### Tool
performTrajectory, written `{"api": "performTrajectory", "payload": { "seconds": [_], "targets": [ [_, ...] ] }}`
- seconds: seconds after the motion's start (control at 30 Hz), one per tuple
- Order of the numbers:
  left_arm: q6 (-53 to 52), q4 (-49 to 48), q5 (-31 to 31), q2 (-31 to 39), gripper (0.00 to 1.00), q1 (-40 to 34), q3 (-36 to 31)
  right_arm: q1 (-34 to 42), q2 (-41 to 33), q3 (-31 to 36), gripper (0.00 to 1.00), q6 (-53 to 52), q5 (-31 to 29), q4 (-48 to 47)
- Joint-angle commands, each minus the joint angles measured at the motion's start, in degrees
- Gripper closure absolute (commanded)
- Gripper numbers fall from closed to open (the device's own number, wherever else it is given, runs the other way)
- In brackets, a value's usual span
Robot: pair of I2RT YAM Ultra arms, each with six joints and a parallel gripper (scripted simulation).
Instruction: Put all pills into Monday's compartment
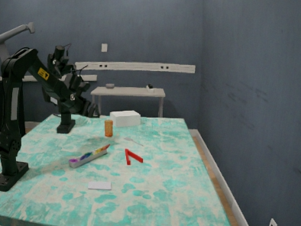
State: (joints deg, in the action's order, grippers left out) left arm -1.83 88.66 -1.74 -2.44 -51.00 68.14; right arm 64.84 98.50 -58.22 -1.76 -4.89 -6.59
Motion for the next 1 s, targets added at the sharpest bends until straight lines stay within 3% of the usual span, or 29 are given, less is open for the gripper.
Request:
{"api": "performTrajectory", "payload": {
  "seconds": [0.0,0.33,0.43,0.57,0.83,0.9,0.97],
  "targets": [
    [-0.3,-0.8,0.2,-1.3,0.00,0.5,0.4,-0.8,-0.6,-2.6,0.00,-0.6,0.9,0.1],
    [-0.3,-0.8,0.0,-1.3,0.00,0.2,0.4,-0.5,-0.5,-2.7,0.00,-0.6,0.7,0.1],
    [-0.3,-0.8,0.0,-1.3,0.00,0.2,0.4,-0.3,-0.2,-1.9,0.34,-1.0,-0.8,-3.1],
    [-0.3,-0.8,0.0,-1.3,0.00,0.2,0.4,0.8,1.9,-0.5,0.35,-2.4,-3.9,-12.3],
    [-0.3,-0.8,0.0,-1.3,0.00,0.2,0.4,4.6,15.6,0.6,0.35,-4.2,-11.9,-34.4],
    [-0.3,-0.8,0.0,-1.3,0.00,0.2,0.4,4.6,15.6,0.6,0.35,-4.2,-11.9,-34.4],
    [-0.3,-0.8,0.0,-1.3,0.00,0.2,0.4,5.5,20.3,-0.6,0.35,-3.9,-14.0,-40.4]
  ]
}}
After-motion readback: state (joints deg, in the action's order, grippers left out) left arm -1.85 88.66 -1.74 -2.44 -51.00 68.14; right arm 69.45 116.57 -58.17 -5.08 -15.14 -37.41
